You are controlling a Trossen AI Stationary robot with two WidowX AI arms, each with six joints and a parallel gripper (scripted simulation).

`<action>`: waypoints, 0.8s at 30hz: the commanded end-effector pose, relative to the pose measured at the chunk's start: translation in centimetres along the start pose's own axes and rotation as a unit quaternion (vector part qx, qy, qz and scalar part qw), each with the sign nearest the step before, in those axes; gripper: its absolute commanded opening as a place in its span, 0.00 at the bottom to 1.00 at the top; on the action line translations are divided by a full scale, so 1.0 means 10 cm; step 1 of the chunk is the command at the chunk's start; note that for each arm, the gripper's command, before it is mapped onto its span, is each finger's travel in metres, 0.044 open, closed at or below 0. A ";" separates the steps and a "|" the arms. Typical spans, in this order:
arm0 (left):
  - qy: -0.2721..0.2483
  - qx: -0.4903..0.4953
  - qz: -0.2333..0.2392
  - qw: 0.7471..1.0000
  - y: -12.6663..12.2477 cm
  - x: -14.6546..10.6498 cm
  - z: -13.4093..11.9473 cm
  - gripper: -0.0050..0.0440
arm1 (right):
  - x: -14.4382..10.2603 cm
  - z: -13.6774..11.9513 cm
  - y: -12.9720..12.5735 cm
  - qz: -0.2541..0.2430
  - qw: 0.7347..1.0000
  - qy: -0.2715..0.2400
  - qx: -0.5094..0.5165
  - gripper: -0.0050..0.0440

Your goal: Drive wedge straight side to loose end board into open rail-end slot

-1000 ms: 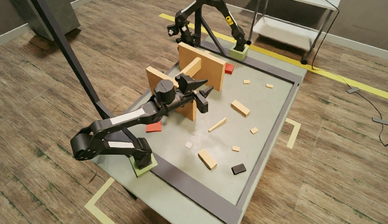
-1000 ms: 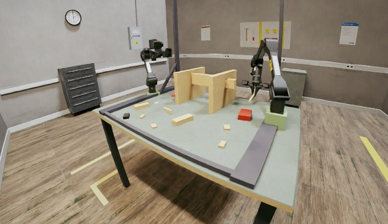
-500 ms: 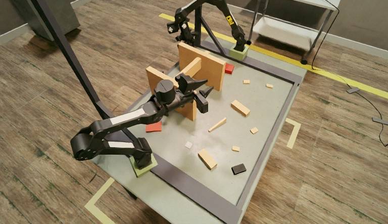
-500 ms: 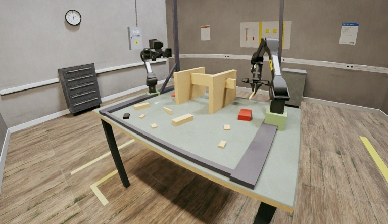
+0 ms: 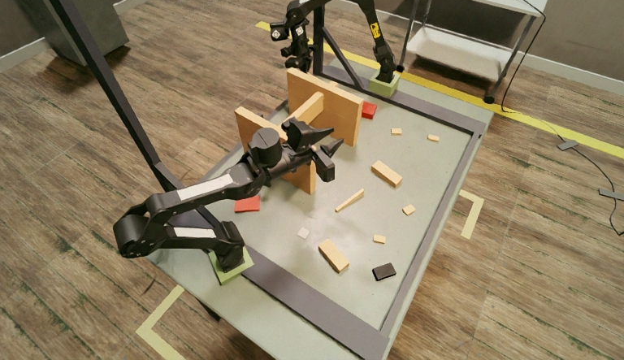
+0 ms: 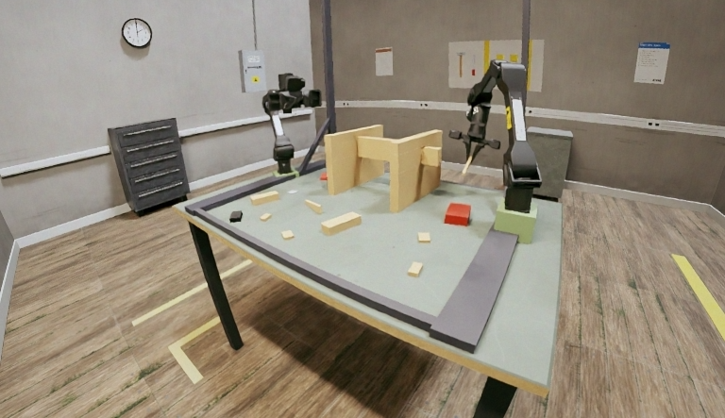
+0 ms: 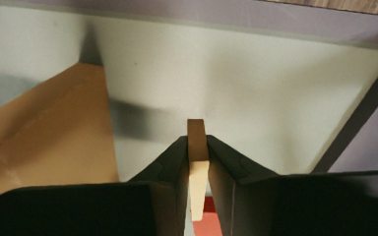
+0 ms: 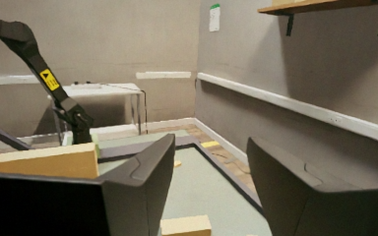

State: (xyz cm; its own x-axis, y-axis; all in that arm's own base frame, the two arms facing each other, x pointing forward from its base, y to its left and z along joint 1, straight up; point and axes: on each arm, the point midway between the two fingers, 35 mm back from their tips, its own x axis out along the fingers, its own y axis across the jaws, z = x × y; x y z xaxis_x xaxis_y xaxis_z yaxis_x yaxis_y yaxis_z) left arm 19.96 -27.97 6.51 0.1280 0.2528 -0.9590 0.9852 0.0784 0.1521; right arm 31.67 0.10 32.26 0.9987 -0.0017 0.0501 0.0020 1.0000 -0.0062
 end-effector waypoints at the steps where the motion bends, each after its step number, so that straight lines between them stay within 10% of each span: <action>1: -0.058 -0.066 0.048 0.995 0.24 -0.37 -0.09 0.12 | 0.00 0.03 0.00 0.000 1.000 -0.004 -0.002 0.50; 14: -0.153 -0.195 0.118 0.962 0.56 -0.95 -0.42 0.12 | 0.00 0.03 0.00 0.000 1.000 -0.004 -0.002 0.50; 24: -0.282 -0.371 0.191 0.864 0.86 -1.70 -1.07 0.12 | 0.00 0.03 0.00 0.000 1.000 -0.004 -0.002 0.50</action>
State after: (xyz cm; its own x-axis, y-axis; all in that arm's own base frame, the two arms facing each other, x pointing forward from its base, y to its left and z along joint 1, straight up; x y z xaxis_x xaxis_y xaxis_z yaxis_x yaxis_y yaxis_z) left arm 24.92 -23.30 23.07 0.5786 -0.0618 -0.8133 0.6484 0.6397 0.4127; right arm 31.67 0.10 32.26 0.9987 -0.0017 0.0501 0.0020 1.0000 -0.0062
